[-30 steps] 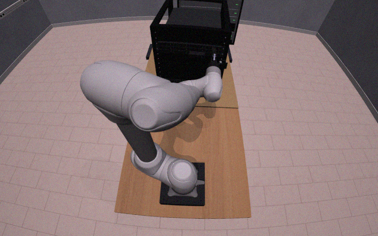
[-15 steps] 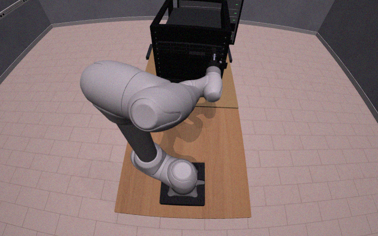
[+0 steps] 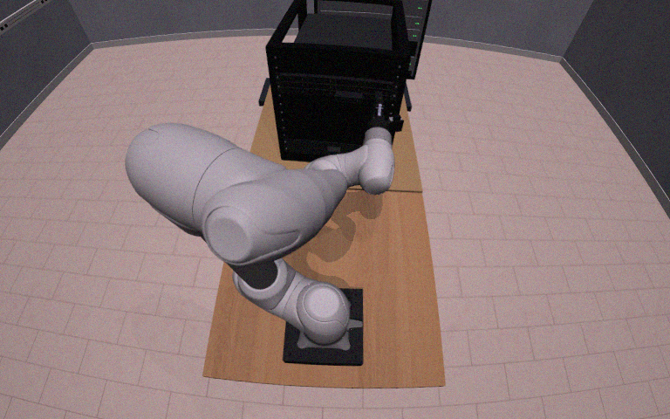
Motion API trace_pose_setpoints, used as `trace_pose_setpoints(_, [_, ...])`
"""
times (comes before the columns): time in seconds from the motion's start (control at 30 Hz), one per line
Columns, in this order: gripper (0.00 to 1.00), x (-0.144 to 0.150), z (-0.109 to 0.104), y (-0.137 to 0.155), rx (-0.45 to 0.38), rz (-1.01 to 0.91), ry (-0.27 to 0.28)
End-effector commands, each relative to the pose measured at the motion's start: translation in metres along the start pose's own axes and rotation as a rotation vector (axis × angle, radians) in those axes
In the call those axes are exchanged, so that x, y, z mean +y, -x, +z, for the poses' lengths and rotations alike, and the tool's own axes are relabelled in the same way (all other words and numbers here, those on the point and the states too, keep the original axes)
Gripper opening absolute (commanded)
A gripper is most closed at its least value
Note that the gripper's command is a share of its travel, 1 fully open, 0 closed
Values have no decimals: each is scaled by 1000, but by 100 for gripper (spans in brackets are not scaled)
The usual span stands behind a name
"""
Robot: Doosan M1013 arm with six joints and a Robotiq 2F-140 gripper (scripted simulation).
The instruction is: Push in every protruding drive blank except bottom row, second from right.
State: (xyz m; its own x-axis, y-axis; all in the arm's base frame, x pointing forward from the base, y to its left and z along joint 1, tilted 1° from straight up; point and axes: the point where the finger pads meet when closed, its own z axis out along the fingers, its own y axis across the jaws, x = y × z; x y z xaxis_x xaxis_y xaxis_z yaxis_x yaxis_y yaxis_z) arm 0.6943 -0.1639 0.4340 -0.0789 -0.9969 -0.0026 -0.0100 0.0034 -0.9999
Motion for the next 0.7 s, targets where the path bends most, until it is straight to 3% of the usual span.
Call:
trace_pose_setpoints(0.0, [10,-1,-23,0,-1,0,-1])
trace_pose_setpoints(0.23, [10,-1,-34,0,-1,0,-1])
trace_pose_setpoints(0.67, [10,-1,-34,0,-1,0,-1])
